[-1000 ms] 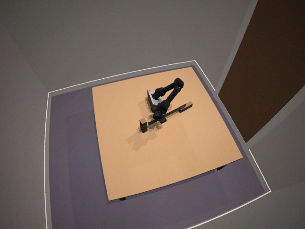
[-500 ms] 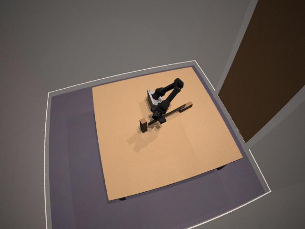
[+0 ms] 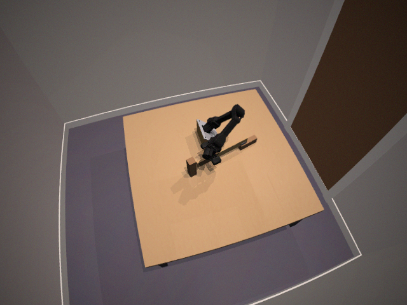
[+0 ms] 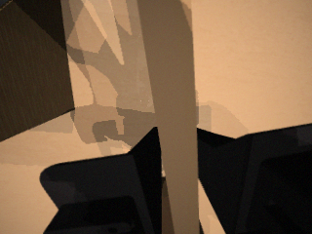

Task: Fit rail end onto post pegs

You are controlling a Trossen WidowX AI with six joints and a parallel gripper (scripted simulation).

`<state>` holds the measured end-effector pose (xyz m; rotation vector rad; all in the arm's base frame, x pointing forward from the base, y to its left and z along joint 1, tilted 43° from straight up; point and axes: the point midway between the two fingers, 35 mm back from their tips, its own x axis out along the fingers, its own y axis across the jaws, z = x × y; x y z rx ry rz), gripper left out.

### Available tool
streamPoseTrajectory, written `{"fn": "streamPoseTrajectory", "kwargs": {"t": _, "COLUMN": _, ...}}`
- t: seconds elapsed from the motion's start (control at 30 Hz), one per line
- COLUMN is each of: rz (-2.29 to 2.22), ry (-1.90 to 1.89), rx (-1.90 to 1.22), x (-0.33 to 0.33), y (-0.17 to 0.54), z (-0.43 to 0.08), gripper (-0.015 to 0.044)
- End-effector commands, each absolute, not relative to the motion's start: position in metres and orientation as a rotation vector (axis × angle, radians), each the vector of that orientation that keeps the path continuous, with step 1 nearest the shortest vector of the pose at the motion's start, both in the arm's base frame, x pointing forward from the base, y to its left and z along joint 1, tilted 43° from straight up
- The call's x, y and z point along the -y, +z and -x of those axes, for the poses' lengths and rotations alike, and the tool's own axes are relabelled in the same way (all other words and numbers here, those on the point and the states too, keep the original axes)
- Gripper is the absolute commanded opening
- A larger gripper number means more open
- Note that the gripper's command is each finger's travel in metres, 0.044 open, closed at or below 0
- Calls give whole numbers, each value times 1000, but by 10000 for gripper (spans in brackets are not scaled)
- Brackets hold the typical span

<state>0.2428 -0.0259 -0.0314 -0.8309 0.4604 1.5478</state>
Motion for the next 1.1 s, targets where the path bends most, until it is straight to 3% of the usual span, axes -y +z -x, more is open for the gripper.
{"fn": "streamPoseTrajectory", "kwargs": {"t": 0.0, "rz": 837, "ry": 1540, "rx": -459, "x": 29, "y": -32, "z": -245, "gripper": 0}}
{"fn": "streamPoseTrajectory", "kwargs": {"t": 1.07, "rz": 838, "ry": 1539, "rx": -459, "x": 35, "y": -37, "z": -247, "gripper": 0}}
